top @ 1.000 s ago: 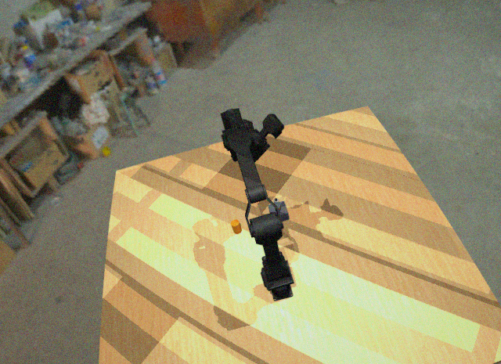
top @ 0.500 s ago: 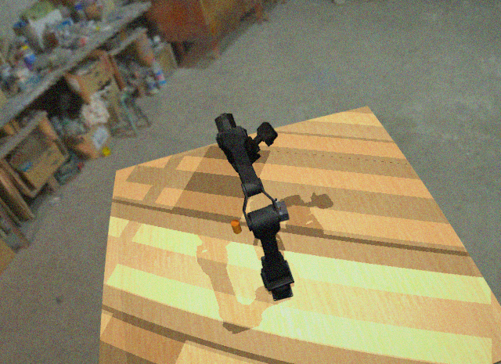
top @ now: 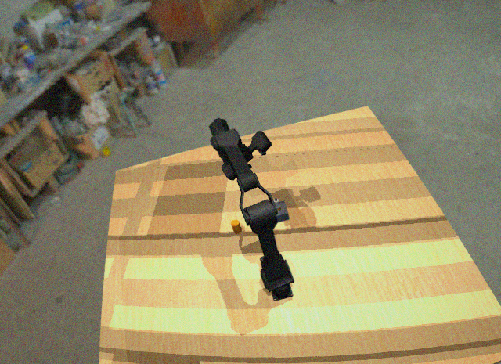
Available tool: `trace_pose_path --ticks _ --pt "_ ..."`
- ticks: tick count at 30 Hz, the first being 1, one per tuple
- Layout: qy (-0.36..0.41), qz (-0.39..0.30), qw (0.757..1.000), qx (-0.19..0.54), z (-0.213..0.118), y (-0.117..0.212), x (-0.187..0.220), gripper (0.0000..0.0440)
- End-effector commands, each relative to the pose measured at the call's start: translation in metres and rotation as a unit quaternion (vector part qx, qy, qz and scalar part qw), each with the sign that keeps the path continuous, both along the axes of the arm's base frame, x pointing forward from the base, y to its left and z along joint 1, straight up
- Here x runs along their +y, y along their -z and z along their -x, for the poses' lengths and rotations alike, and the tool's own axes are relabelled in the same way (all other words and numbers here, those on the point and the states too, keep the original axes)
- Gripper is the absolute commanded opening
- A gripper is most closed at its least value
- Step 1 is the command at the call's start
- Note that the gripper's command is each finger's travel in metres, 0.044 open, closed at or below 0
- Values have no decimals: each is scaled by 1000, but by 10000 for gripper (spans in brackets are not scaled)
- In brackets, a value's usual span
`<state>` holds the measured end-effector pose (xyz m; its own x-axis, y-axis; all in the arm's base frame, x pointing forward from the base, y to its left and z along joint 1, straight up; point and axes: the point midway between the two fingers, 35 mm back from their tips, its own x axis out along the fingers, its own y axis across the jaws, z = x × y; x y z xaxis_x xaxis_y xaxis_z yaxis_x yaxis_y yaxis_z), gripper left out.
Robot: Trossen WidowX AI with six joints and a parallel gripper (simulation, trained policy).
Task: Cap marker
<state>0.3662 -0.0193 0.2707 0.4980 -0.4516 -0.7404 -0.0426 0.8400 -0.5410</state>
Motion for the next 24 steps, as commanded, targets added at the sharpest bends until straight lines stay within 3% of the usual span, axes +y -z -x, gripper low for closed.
trace_pose_path --ticks 1,24 --pt "-1 -17 1000 14 0 9 9 324" --pt "9 -103 989 102 7 56 57 329"
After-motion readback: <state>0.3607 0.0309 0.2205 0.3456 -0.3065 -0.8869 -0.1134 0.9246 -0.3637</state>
